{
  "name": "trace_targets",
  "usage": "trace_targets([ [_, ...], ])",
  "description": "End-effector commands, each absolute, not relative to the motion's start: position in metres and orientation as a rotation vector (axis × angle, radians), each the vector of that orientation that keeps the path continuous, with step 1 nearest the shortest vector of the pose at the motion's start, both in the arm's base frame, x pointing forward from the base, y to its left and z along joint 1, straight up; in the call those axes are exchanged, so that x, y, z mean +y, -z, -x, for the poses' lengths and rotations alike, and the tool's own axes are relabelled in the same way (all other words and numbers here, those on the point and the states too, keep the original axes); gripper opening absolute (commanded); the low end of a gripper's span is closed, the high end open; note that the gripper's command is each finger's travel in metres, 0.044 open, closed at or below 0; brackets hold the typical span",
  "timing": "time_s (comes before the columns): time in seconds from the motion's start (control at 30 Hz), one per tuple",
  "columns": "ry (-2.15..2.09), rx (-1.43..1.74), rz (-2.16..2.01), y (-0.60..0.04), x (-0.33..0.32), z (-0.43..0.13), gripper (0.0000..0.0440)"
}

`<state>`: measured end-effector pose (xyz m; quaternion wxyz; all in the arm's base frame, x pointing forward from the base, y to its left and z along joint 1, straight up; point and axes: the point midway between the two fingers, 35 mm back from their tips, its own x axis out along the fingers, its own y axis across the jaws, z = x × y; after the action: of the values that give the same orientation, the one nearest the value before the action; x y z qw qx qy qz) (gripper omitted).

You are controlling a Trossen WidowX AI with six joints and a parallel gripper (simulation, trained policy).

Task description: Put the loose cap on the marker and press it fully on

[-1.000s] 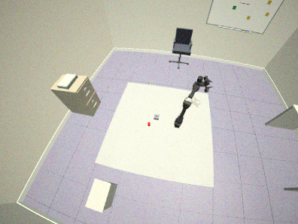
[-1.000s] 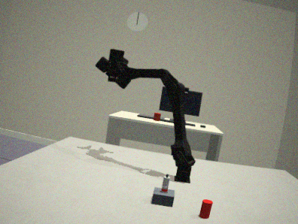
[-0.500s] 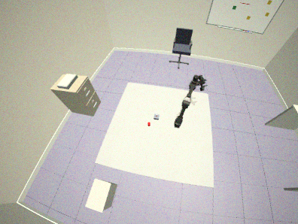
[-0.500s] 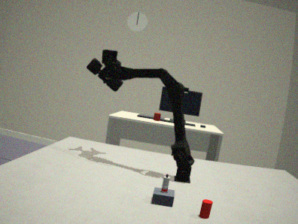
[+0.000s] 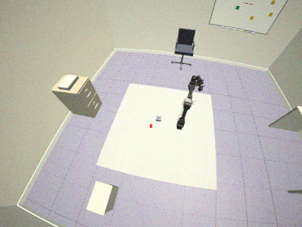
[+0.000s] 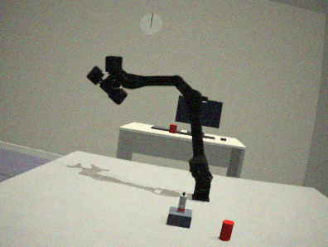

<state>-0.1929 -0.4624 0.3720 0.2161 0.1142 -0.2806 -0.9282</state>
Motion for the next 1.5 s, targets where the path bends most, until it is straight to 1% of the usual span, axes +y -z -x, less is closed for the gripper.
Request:
trace_targets([
  [0.0,2.546,-0.771,-0.346,-0.366,-0.467,0.182,0.0295],
  [0.73,2.372,-0.759,-0.52,-0.338,-0.49,0.097,0.0296],
  [1.47,2.197,-0.756,-0.698,-0.313,-0.499,0.008,0.0298],
])
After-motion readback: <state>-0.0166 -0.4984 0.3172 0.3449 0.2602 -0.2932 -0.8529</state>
